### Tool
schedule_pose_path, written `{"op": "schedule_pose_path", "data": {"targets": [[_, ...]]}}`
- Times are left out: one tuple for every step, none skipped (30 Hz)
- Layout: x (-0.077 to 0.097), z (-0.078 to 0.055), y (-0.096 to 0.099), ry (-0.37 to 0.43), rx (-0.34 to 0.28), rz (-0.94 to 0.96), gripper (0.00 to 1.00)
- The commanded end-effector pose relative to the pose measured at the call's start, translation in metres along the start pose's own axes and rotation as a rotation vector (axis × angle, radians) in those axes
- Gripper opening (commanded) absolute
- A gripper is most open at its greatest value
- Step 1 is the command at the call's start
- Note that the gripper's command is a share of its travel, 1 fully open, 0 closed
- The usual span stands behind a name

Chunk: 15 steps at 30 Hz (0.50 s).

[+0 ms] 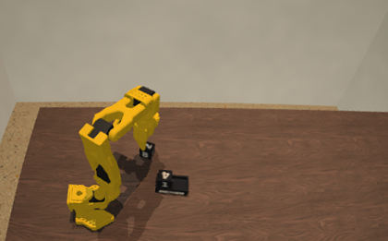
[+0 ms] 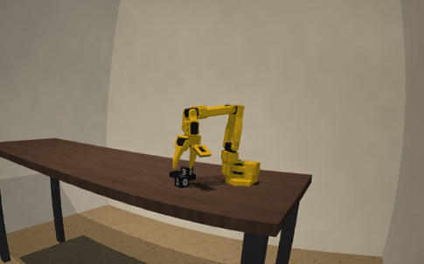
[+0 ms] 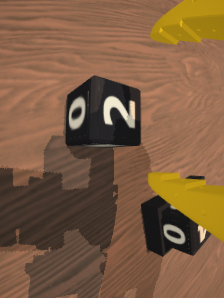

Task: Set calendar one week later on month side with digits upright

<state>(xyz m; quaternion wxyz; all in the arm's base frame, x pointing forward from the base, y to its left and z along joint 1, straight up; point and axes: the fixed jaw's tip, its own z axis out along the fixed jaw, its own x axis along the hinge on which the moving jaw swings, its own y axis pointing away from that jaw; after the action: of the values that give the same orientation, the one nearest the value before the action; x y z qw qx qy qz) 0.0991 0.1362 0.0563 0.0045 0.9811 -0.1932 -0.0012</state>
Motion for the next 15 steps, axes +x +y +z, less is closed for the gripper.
{"op": "schedule_pose_path", "data": {"targets": [[0.002, -0.002, -0.004, 0.005, 0.026, 0.0, 0.35], [0.002, -0.002, -0.004, 0.005, 0.026, 0.0, 0.35], [0.002, -0.001, -0.004, 0.005, 0.026, 0.0, 0.35], [0.003, 0.0, -0.004, 0.005, 0.026, 0.0, 0.35], [0.003, 0.0, -0.004, 0.005, 0.026, 0.0, 0.35], [0.003, 0.001, -0.004, 0.005, 0.026, 0.0, 0.35], [0.003, 0.002, -0.004, 0.005, 0.026, 0.0, 0.35], [0.003, 0.003, -0.004, 0.005, 0.026, 0.0, 0.35], [0.003, 0.004, -0.004, 0.005, 0.026, 0.0, 0.35], [0.003, 0.006, -0.004, 0.005, 0.026, 0.0, 0.35], [0.003, 0.006, -0.004, 0.005, 0.026, 0.0, 0.35], [0.003, 0.006, -0.004, 0.005, 0.026, 0.0, 0.35], [0.003, 0.007, -0.005, 0.005, 0.026, 0.0, 0.35], [0.003, 0.009, -0.005, 0.005, 0.026, 0.0, 0.35], [0.003, 0.01, -0.005, 0.005, 0.026, 0.0, 0.35]]}}
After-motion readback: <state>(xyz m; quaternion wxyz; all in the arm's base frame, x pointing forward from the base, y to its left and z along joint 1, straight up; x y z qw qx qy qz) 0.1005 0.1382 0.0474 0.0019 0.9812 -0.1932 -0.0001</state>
